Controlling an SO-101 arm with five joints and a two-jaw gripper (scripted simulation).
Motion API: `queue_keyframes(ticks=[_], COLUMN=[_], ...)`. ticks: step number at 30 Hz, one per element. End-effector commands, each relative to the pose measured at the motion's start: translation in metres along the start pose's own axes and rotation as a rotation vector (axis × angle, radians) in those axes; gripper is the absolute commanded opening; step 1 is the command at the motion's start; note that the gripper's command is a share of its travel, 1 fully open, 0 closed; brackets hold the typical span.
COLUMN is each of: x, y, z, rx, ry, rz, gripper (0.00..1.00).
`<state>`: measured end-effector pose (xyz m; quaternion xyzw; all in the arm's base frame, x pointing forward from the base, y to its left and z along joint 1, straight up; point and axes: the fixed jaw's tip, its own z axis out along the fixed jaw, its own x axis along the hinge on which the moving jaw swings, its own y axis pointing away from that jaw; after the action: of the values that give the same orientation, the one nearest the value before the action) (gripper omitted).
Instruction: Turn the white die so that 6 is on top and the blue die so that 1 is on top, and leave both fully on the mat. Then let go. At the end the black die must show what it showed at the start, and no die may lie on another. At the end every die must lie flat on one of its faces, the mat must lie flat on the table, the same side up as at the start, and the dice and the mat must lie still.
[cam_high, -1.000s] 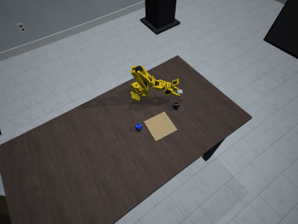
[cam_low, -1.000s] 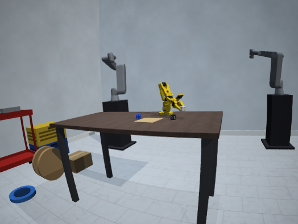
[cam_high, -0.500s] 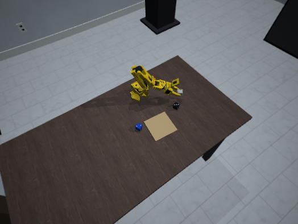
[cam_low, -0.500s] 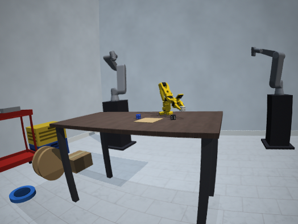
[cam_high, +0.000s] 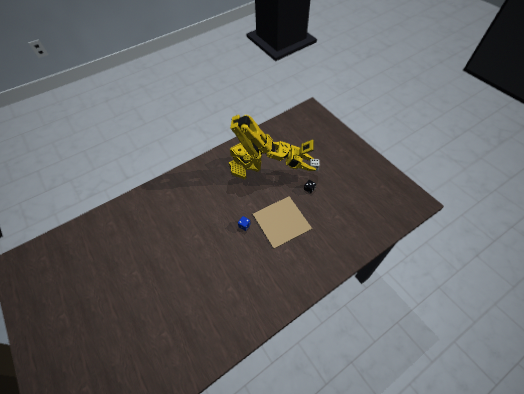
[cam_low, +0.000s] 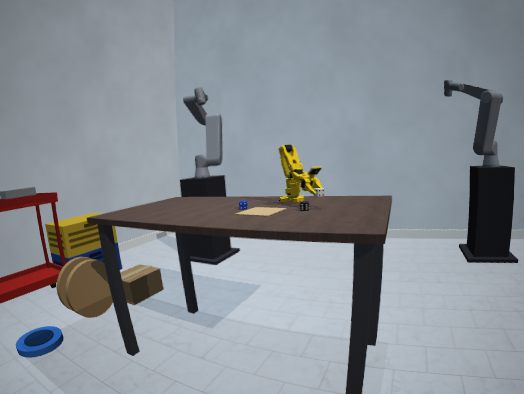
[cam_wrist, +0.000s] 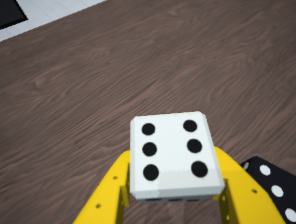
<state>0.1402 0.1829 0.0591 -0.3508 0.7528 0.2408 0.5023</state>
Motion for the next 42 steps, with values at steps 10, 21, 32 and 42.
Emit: queue_keyframes(ticks=[10,21,32,42], x=[-0.004,0.001,0.004,0.007], y=[-0.002,-0.002,-0.002,-0.003], z=[0.000,0.002,0.004,0.005], rx=[0.010,0.010,0.010,0.010], ry=[-0.025,-0.025,-0.025,-0.025], rz=[-0.003,-0.003,-0.003,-0.003], gripper=[0.00,0.00,0.00,0.00])
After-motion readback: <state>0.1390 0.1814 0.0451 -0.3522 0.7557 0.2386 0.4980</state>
